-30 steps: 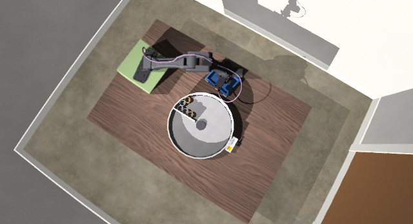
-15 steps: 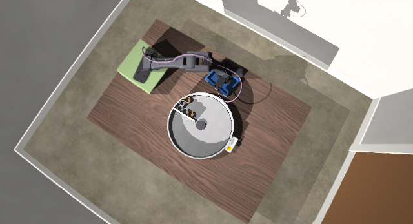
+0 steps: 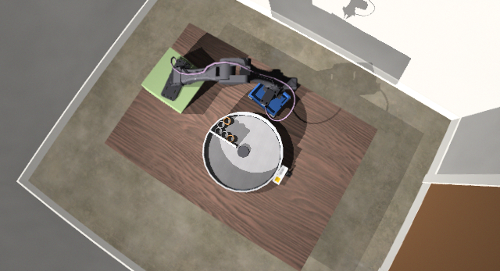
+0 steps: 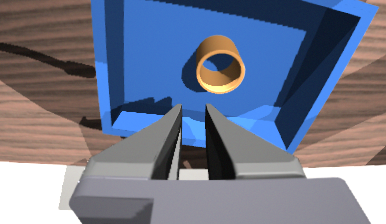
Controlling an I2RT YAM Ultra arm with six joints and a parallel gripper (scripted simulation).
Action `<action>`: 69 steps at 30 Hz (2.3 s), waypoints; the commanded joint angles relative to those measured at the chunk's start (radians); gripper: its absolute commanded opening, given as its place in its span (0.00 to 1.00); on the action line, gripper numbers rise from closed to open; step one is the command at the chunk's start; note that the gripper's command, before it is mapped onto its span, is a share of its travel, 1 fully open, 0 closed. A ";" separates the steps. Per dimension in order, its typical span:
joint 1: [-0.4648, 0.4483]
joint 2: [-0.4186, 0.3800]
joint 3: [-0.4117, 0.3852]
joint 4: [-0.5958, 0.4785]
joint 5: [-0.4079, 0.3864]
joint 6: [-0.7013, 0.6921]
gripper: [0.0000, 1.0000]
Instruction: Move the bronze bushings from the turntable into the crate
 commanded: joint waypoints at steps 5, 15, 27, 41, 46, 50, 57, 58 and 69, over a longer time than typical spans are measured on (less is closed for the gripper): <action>0.026 -0.085 -0.006 -0.090 0.021 0.019 0.16; 0.030 -0.123 0.024 -0.129 0.021 0.020 0.16; 0.030 -0.123 0.024 -0.130 0.021 0.020 0.16; 0.030 -0.123 0.024 -0.130 0.021 0.020 0.16; 0.030 -0.123 0.024 -0.130 0.021 0.020 0.16; 0.030 -0.123 0.024 -0.130 0.021 0.020 0.16; 0.030 -0.123 0.024 -0.130 0.021 0.020 0.16; 0.030 -0.123 0.024 -0.130 0.021 0.020 0.16; 0.030 -0.123 0.024 -0.130 0.021 0.020 0.16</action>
